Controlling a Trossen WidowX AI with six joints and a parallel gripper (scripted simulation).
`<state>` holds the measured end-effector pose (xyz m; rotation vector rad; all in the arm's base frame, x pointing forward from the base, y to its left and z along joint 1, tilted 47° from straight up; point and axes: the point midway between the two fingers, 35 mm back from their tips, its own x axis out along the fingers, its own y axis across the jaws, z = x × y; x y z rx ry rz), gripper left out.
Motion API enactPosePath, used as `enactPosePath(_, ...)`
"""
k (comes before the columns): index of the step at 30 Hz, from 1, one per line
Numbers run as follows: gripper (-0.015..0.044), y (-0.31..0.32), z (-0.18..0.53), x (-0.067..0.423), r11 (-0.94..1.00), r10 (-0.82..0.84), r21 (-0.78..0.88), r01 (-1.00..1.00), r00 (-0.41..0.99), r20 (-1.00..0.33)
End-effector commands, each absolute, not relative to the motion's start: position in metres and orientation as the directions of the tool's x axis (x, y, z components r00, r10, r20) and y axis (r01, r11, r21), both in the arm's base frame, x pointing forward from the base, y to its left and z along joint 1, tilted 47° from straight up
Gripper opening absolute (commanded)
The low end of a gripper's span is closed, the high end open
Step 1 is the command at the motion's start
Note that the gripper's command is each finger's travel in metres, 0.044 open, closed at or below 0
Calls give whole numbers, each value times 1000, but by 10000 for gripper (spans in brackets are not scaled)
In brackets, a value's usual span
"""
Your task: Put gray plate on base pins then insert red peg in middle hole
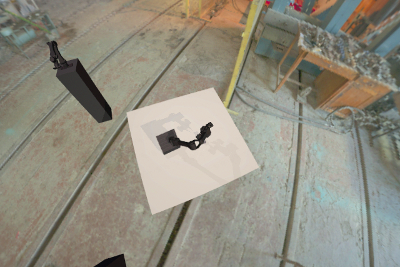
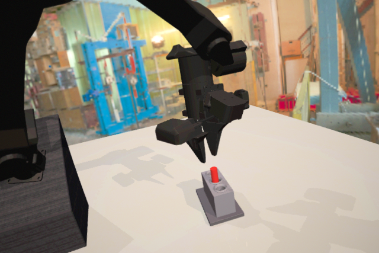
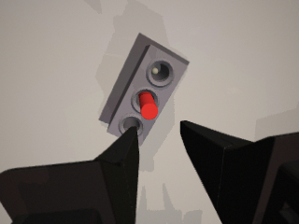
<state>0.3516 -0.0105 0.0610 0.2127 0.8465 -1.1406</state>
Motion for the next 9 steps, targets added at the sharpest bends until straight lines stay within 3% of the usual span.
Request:
enactPosePath(1,150,-8,64,351,436,-711,-252,864,159,-685)
enactPosePath(9,150,-5,65,349,436,-711,-252,864,159,-685)
